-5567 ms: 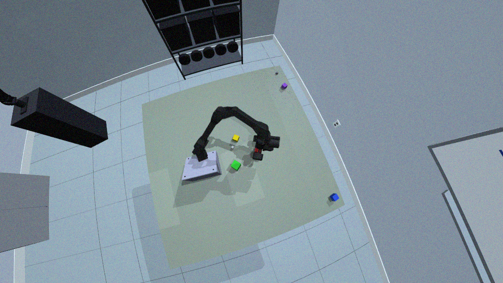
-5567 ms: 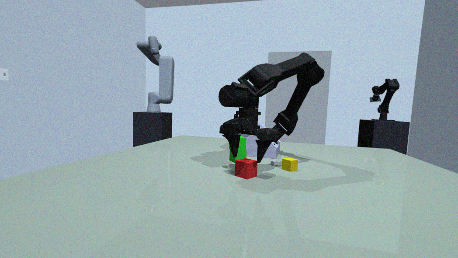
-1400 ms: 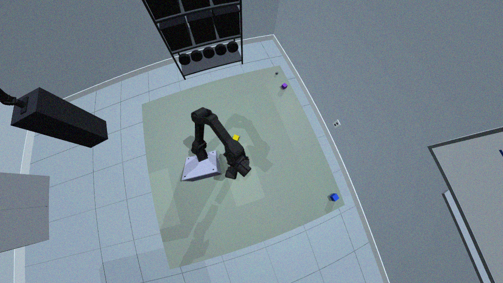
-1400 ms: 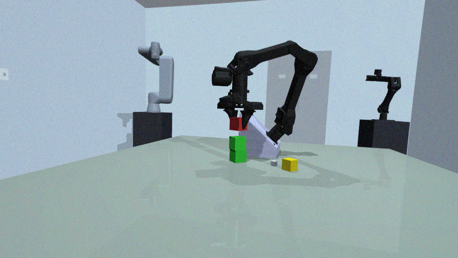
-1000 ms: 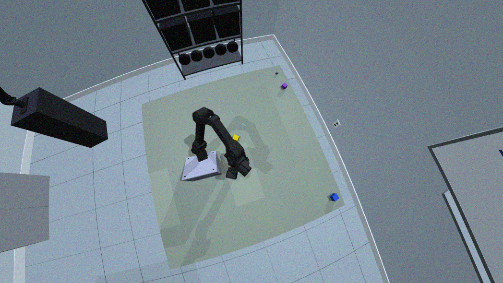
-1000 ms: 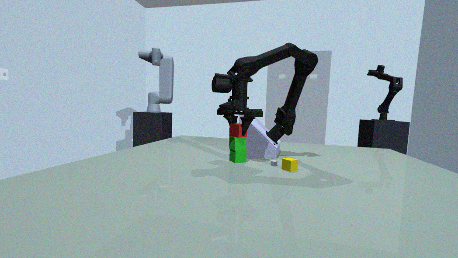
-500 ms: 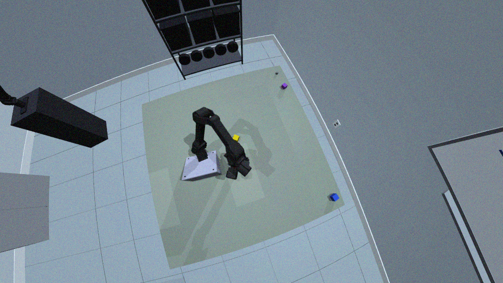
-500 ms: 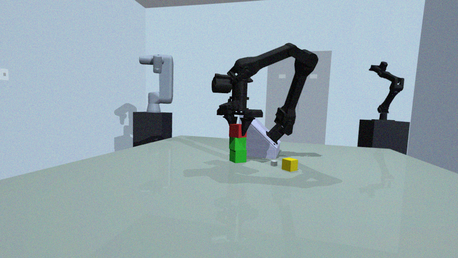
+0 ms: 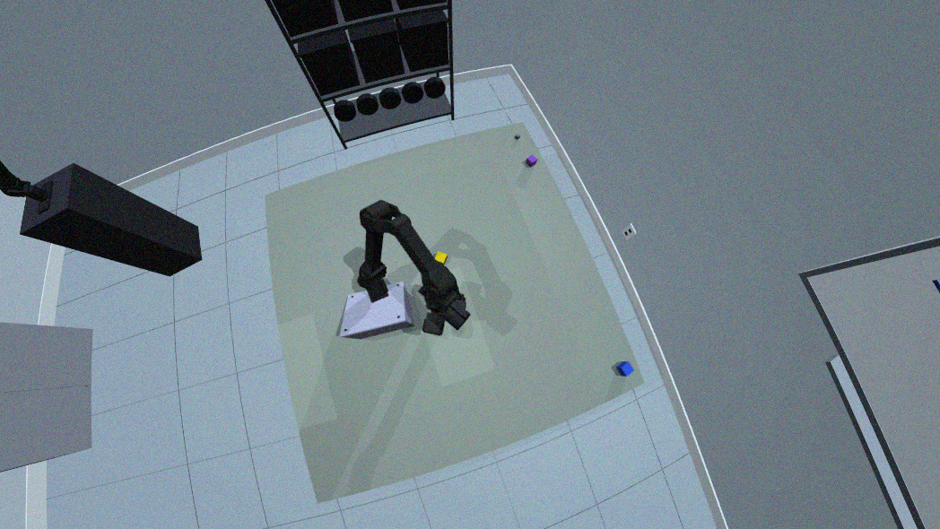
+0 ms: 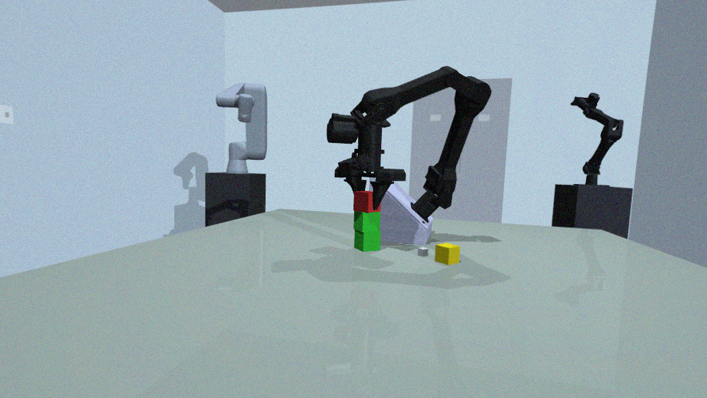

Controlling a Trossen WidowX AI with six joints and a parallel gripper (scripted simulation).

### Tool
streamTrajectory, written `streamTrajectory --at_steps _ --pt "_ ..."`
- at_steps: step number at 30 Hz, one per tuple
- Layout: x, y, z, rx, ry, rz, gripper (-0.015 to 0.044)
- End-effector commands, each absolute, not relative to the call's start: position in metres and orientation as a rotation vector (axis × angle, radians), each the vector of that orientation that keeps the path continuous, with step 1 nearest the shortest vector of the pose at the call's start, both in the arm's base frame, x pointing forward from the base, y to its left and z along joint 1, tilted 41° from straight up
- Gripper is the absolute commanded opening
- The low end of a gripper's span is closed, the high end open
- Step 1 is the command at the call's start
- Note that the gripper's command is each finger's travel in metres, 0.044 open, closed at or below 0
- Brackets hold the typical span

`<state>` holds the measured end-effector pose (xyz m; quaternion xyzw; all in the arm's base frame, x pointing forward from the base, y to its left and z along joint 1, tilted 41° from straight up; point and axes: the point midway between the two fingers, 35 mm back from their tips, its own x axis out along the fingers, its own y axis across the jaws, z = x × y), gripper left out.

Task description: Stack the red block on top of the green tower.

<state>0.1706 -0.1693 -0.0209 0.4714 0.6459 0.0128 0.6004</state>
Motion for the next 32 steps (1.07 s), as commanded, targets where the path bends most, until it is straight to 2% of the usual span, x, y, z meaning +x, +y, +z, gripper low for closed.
streamTrajectory --at_steps 1,9,32 --pt "0.1705 -0.1692 -0.0209 1.093 1.498 0.030 0.0236" --pt "0.1705 -0.1692 -0.0209 1.093 1.498 0.030 0.0440" --pt "0.1705 -0.1692 -0.0209 1.093 1.498 0.030 0.0440"
